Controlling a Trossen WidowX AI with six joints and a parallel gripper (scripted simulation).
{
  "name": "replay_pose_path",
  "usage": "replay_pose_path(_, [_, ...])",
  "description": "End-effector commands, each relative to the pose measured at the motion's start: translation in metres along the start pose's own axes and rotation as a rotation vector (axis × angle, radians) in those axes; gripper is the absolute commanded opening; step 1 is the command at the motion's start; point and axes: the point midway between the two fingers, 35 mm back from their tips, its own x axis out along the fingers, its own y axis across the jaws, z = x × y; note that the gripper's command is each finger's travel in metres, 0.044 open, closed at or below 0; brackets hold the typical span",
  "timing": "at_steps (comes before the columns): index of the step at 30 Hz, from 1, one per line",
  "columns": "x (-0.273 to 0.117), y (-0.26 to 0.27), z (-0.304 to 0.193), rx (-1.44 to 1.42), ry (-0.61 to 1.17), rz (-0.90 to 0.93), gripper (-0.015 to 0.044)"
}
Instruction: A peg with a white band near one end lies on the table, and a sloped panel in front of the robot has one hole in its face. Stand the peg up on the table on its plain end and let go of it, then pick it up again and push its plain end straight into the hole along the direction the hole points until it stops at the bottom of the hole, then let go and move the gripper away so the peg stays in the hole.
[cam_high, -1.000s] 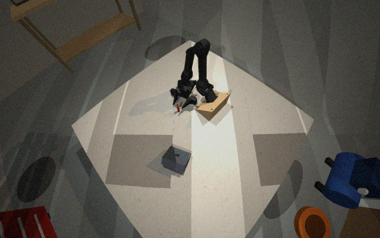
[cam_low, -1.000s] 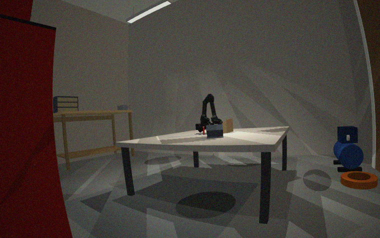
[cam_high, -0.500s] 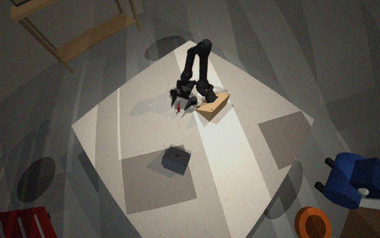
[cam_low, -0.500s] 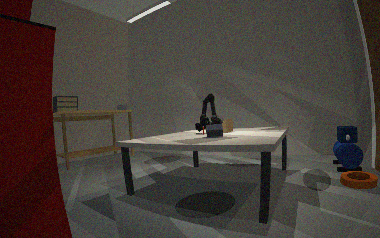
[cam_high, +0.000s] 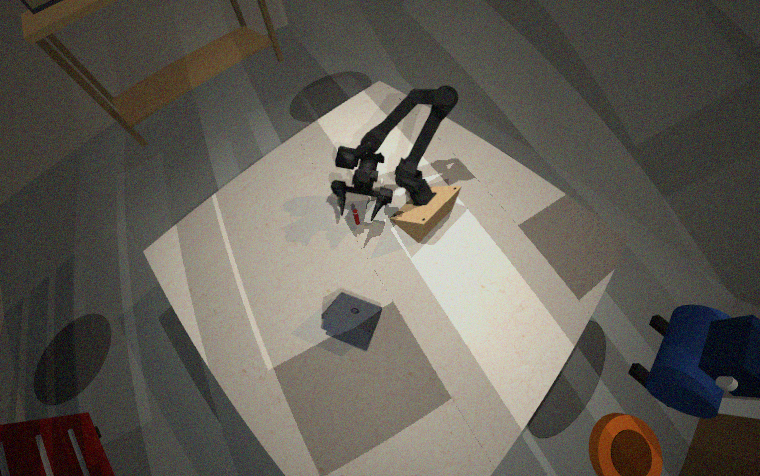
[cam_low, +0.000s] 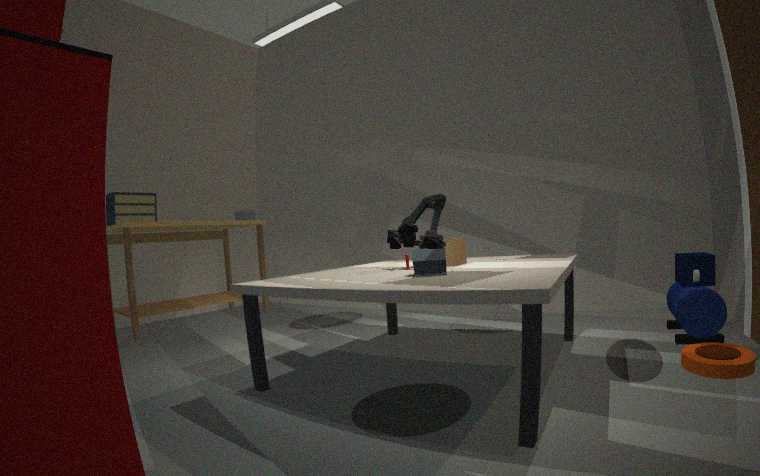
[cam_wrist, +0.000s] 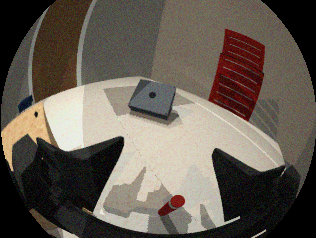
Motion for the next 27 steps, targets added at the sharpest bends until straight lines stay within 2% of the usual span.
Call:
replay_pose_path(1, [-0.003, -0.004, 0.021, -0.019, 0.028, -0.019, 0.044])
replay_pose_path(9, [-0.021, -0.01, 0.062, -0.007, 0.003, -0.122, 0.044])
replay_pose_path(17, [-0.056, -0.015, 0.099, 0.089, -0.125, -0.259, 0.044])
replay_pose_path(27, [-0.057, -0.015, 0.1, 0.118, -0.125, -0.257, 0.044])
